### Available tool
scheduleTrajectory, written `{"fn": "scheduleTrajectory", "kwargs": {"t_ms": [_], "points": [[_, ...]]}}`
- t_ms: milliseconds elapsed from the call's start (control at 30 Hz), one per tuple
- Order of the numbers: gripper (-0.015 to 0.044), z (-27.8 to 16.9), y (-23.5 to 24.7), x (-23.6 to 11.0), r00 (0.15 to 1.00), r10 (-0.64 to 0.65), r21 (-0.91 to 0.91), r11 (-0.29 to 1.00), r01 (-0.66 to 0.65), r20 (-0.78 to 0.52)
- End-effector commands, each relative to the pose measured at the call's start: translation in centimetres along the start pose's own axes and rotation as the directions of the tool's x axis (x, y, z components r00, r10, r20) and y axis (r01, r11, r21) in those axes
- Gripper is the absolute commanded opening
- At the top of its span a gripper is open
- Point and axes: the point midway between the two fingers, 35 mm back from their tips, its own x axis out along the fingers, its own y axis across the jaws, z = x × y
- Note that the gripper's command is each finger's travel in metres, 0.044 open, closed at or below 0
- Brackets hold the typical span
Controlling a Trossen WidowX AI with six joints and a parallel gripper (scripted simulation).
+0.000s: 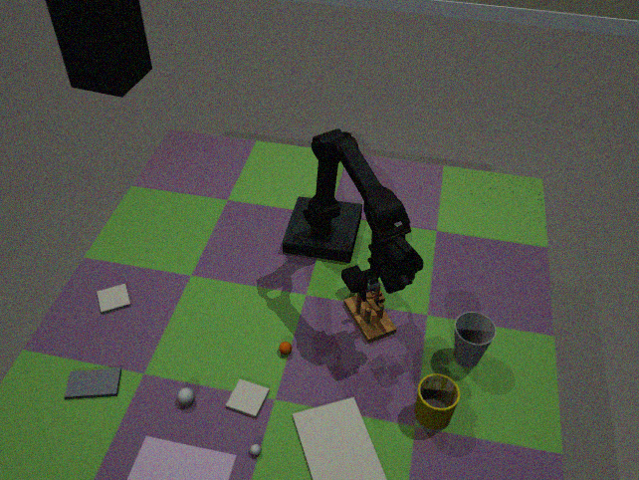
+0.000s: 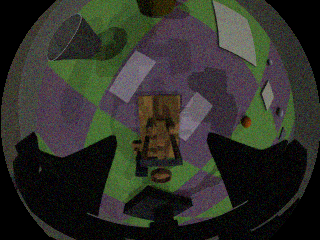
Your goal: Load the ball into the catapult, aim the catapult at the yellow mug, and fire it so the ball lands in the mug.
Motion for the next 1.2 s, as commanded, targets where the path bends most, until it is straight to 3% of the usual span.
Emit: {"fn": "scheduleTrajectory", "kwargs": {"t_ms": [0,167,333,1167], "points": [[0.044,-0.3,0.0,0.9,1.0,-0.001,-0.001,1.0,0.001,-0.03],[0.044,-1.0,0.0,0.7,0.999,-0.005,-0.001,1.0,0.005,-0.047],[0.044,-1.3,0.0,5.1,0.999,-0.005,-0.001,1.0,0.005,-0.047],[0.044,-1.3,0.0,8.6,0.999,-0.005,-0.001,1.0,0.005,-0.047]]}}
